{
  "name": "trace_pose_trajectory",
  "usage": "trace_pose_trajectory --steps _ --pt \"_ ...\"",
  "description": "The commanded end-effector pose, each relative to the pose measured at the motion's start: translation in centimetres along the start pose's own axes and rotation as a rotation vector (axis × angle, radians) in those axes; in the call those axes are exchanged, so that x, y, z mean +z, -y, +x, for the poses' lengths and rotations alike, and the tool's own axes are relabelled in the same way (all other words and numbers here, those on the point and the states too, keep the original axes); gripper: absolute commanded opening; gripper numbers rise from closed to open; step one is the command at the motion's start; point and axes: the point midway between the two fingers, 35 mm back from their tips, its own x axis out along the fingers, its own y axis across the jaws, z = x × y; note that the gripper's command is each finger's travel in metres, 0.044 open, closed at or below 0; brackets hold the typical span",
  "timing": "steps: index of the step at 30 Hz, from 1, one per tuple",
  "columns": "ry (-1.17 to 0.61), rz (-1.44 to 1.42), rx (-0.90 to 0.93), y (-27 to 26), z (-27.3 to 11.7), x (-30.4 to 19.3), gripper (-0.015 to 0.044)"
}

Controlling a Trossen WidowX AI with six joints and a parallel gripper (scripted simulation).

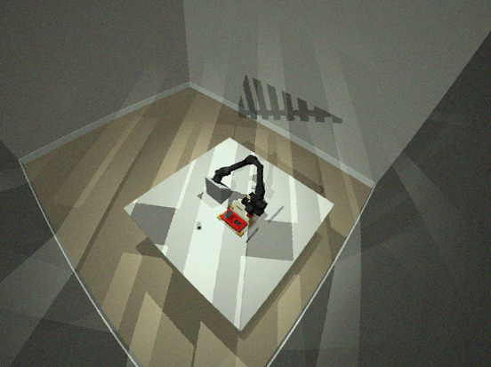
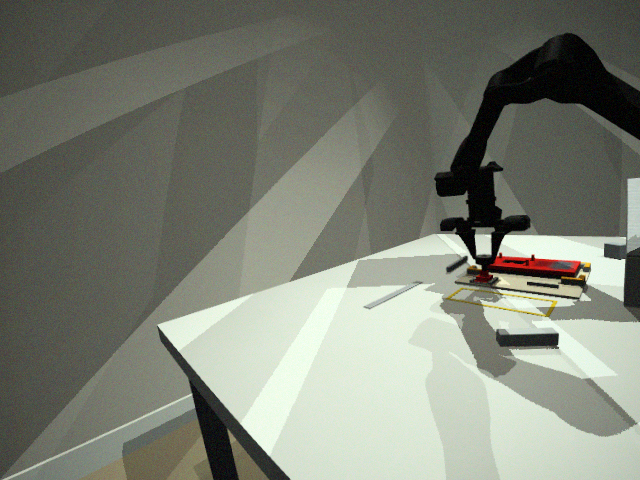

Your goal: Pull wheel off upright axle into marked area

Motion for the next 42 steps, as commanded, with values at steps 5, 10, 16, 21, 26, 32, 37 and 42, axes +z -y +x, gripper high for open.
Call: trace_pose_trajectory --steps 5,10,16,21,26,32,37,42 --pt "0.001 -0.002 0.008 -0.2 -0.6 0.0 0.0" --pt "0.001 -0.001 0.008 -0.2 -0.8 0.0 0.0" --pt "0.001 -0.001 0.008 -0.1 -1.0 0.0 0.0" --pt "0.001 -0.001 0.009 -0.1 -1.2 0.0 0.0" --pt "0.001 0.0 0.009 -0.1 -1.3 0.0 0.0" --pt "0.0 0.0 0.009 -0.1 -1.5 0.0 0.0" --pt "0.0 0.001 0.009 -0.1 -1.7 0.0 0.0" --pt "0.001 0.001 0.009 -0.1 -2.3 0.0 0.0"
